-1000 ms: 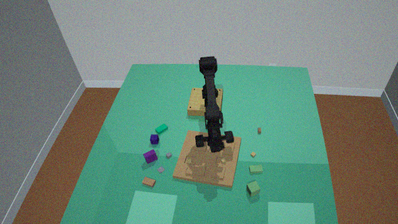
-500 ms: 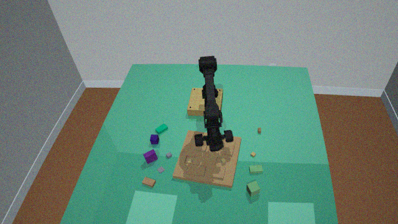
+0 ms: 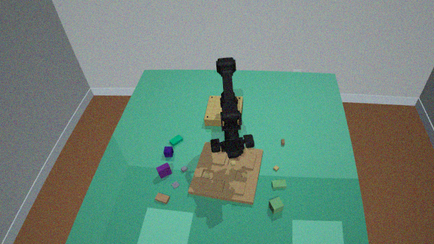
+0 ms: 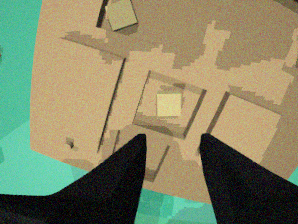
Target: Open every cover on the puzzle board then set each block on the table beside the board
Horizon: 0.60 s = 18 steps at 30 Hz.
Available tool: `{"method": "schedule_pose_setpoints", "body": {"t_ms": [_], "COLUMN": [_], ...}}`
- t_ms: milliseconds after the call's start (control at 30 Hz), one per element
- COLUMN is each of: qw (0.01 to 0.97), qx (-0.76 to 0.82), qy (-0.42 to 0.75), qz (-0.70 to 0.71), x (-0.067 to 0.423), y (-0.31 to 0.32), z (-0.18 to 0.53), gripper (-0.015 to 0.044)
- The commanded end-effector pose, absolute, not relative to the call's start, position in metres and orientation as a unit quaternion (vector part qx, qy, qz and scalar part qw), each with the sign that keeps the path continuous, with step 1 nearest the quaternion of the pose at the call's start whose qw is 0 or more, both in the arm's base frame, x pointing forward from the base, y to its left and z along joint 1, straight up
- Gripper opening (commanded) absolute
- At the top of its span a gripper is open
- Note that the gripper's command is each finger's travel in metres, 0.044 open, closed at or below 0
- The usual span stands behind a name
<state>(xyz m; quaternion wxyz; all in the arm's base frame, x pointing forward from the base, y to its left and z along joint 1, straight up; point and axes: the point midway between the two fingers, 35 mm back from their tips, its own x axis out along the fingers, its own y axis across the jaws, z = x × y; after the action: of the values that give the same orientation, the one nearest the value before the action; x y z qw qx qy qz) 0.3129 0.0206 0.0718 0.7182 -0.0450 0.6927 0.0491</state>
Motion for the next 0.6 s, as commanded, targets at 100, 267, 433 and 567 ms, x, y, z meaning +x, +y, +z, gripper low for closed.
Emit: {"method": "schedule_pose_setpoints", "body": {"t_ms": [100, 267, 433, 567], "qw": [0.715, 0.715, 0.715, 0.715], "qx": [-0.046, -0.046, -0.046, -0.046], "qy": [0.696, 0.696, 0.696, 0.696], "qz": [0.05, 0.05, 0.05, 0.05], "x": [0.313, 0.313, 0.313, 0.313], "y": [0.021, 0.021, 0.021, 0.021], "z": [0.055, 0.041, 0.039, 0.039], "gripper": [0.0144, 0.0144, 0.0144, 0.0144]}}
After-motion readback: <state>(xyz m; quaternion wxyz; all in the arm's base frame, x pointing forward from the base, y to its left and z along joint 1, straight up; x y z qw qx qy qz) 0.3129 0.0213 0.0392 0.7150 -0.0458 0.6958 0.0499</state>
